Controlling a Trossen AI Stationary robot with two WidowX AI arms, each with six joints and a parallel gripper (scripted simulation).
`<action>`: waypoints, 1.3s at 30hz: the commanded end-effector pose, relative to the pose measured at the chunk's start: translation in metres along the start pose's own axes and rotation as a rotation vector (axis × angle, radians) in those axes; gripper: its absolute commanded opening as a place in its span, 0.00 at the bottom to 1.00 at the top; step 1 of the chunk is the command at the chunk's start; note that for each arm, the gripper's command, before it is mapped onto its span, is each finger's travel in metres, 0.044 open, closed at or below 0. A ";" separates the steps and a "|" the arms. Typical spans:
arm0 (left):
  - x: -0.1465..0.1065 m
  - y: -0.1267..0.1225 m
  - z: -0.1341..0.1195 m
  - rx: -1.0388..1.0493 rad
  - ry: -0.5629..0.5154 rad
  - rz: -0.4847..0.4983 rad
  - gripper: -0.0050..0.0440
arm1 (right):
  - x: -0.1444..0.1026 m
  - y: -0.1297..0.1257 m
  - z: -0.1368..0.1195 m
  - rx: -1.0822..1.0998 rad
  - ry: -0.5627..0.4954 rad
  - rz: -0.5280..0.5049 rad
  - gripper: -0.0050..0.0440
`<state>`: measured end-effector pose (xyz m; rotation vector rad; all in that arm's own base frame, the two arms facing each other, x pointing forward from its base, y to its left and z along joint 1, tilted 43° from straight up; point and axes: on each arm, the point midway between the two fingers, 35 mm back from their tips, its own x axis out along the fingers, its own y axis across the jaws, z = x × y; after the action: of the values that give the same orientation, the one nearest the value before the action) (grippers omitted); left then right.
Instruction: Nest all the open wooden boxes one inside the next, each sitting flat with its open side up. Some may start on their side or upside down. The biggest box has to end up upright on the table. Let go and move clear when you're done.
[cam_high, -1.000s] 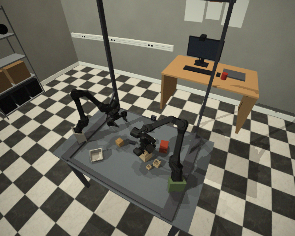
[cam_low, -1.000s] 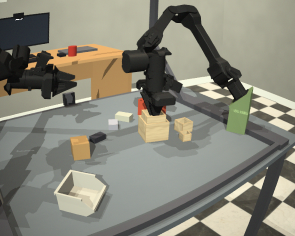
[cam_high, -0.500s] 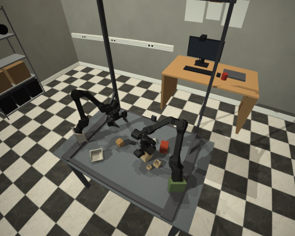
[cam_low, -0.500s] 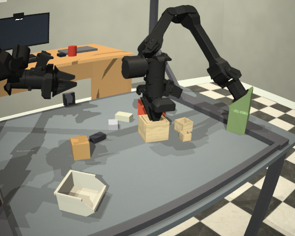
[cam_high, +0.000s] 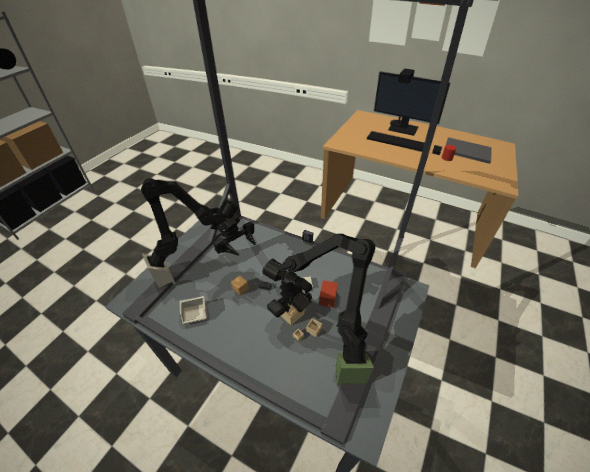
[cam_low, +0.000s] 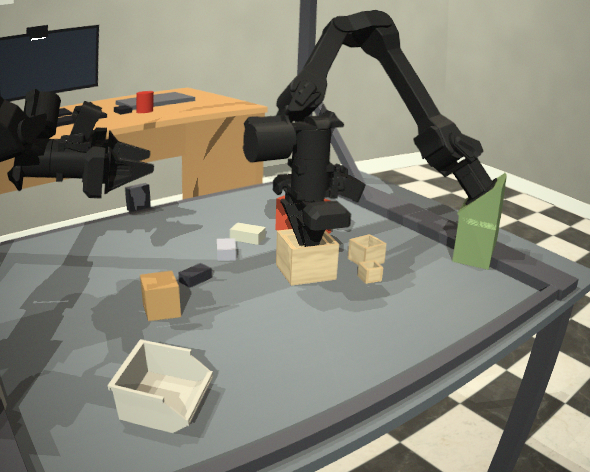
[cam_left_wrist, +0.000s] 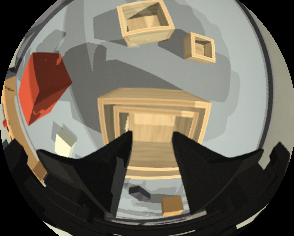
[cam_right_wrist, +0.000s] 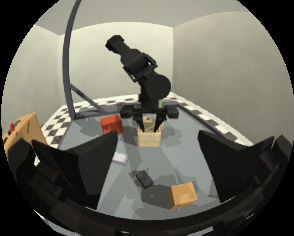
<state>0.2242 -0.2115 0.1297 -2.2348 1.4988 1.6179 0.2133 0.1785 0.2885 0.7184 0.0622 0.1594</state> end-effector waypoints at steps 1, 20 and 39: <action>-0.002 0.001 -0.002 0.007 0.013 -0.006 0.64 | -0.001 0.001 0.004 0.012 -0.009 0.003 0.92; -0.003 0.002 -0.004 0.013 0.019 -0.004 0.59 | -0.001 0.001 0.004 0.012 -0.009 0.003 0.92; -0.003 0.003 -0.004 0.014 0.019 -0.002 0.28 | -0.001 0.001 0.004 0.012 -0.009 0.003 0.92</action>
<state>0.2241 -0.2127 0.1293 -2.2363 1.5009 1.6123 0.2133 0.1785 0.2885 0.7184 0.0622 0.1594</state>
